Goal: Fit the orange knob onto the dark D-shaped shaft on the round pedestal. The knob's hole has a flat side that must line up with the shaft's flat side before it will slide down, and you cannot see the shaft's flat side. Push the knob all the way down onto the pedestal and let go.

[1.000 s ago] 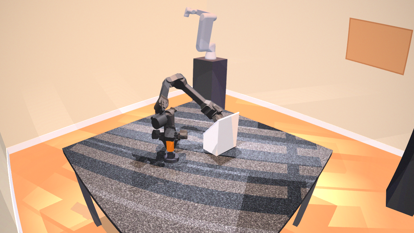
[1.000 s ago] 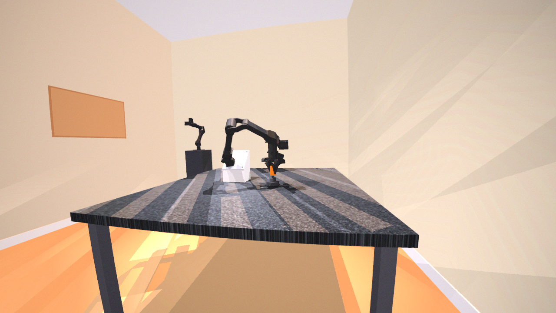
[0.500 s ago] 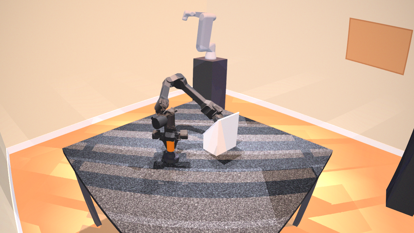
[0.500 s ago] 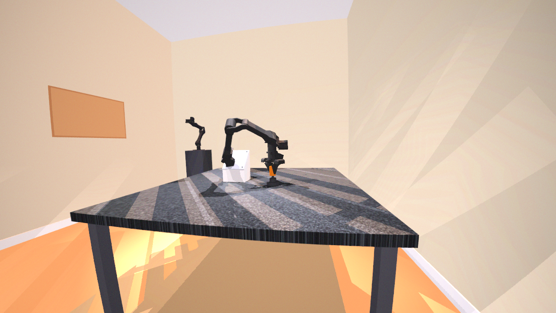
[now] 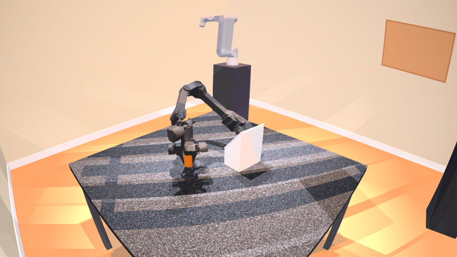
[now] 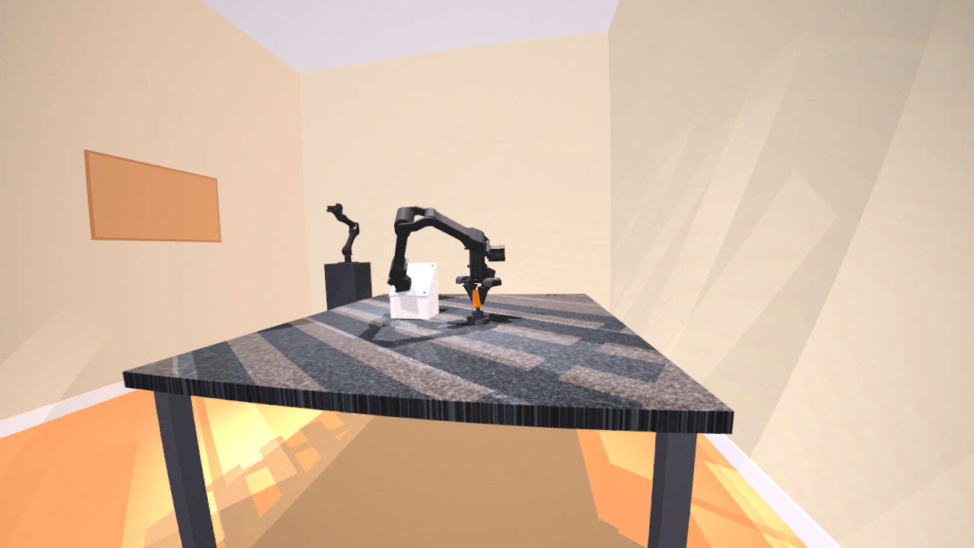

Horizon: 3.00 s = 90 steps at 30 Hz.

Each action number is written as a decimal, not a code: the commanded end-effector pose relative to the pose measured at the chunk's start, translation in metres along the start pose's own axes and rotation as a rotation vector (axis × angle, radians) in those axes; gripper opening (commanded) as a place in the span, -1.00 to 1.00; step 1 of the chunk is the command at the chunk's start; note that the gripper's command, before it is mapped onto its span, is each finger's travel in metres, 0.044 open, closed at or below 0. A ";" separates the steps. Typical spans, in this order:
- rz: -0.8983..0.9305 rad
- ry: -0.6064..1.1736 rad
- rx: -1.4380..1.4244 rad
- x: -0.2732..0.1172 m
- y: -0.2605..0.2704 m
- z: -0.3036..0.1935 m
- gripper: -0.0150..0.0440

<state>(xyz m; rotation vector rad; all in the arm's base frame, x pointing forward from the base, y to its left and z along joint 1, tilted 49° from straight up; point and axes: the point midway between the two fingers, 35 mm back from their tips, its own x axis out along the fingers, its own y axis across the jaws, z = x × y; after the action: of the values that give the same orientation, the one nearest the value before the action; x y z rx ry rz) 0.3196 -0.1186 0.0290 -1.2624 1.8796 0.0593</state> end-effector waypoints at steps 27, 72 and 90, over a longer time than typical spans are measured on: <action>-0.004 -0.002 -0.058 0.000 0.000 -0.001 -0.49; -0.005 -0.002 -0.392 -0.002 0.000 0.000 -0.49; -0.005 -0.001 -0.477 0.003 0.001 -0.001 -0.49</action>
<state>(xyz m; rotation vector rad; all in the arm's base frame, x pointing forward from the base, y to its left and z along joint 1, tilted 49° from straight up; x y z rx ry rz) 0.3182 -0.1199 0.0281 -1.5729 1.9262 0.5303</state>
